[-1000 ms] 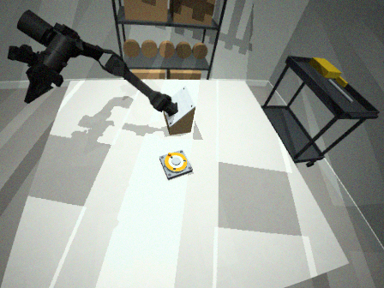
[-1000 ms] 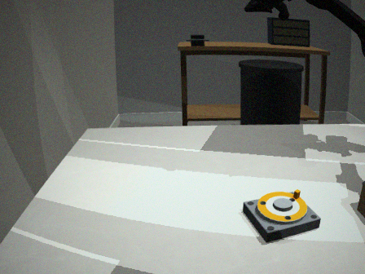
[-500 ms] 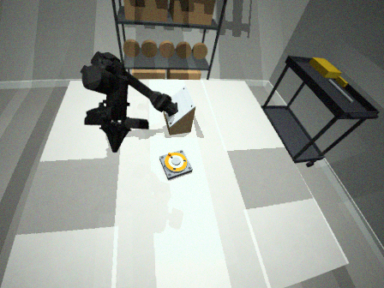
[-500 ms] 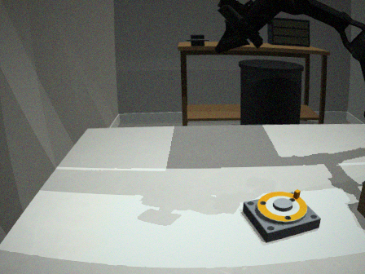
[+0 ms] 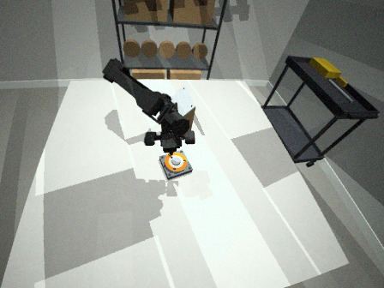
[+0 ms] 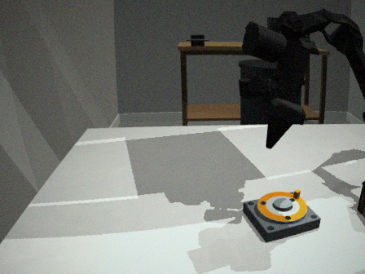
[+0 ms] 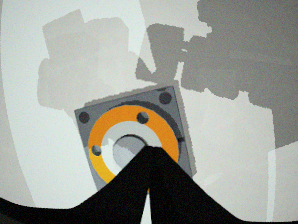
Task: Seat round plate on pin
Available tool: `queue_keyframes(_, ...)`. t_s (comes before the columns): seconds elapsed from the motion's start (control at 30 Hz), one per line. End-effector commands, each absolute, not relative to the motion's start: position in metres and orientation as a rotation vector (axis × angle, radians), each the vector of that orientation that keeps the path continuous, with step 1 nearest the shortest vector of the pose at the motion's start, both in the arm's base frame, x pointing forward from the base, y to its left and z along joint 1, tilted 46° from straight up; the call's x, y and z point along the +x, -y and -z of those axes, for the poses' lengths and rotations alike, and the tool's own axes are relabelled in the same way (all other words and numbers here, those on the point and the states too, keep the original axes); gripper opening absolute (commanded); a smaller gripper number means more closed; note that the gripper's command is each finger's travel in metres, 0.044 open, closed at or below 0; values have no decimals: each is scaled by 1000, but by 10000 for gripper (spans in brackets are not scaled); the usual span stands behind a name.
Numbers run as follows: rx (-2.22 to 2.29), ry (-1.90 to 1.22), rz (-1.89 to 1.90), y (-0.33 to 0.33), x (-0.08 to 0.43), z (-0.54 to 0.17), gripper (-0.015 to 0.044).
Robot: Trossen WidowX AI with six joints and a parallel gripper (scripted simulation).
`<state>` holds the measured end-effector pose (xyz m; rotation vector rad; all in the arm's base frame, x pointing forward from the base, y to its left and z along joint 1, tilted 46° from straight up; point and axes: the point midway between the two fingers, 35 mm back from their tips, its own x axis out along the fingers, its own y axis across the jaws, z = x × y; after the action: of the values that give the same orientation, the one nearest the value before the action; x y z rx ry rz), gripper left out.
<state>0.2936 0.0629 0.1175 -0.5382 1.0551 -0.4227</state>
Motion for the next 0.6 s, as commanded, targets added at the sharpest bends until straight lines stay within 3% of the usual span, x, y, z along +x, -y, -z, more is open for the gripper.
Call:
queue_keyframes(0.0,-638,-1271,491,-41,244,-65,0)
queue_keyframes(0.1,-673,-1335,520,-33,226,-53,0)
queue_keyframes(0.57,-672,-1334,520,-6,235,-35,0)
